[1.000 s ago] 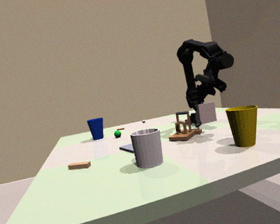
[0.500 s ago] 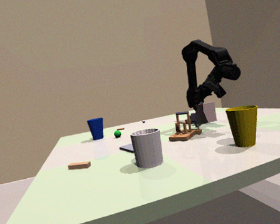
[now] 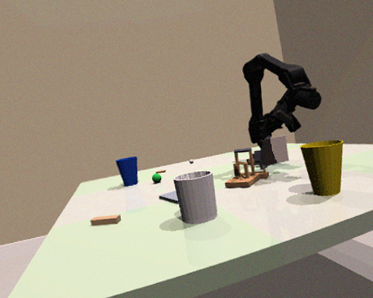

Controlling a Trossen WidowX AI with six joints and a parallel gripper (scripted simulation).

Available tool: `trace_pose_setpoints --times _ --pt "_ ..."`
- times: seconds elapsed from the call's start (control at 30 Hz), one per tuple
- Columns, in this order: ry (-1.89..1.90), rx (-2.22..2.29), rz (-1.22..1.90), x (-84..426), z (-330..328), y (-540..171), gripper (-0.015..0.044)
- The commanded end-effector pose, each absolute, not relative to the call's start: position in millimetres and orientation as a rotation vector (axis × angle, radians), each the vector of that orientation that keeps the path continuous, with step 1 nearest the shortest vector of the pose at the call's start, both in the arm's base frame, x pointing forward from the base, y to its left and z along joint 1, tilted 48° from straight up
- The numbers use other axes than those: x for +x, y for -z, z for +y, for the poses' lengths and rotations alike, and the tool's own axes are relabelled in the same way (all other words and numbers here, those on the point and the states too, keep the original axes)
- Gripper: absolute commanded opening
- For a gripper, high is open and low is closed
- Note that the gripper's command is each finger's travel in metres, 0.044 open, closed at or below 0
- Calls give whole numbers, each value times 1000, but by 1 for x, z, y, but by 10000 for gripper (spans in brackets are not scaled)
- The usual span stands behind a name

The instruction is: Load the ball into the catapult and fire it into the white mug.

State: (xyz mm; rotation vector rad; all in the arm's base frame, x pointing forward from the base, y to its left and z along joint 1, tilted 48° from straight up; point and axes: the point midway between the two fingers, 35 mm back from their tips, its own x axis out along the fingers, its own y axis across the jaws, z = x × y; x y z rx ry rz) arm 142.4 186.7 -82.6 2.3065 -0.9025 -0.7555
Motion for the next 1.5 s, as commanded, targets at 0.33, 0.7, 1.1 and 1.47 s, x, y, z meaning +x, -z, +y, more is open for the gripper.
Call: trace_pose_setpoints --times 0.33,0.7,1.1,1.47 --pt "749 2290 -898 142 168 102 0" --pt "749 2291 -898 141 155 115 0" --pt "748 2290 -899 140 141 128 0" --pt "748 2290 -899 139 126 139 0"
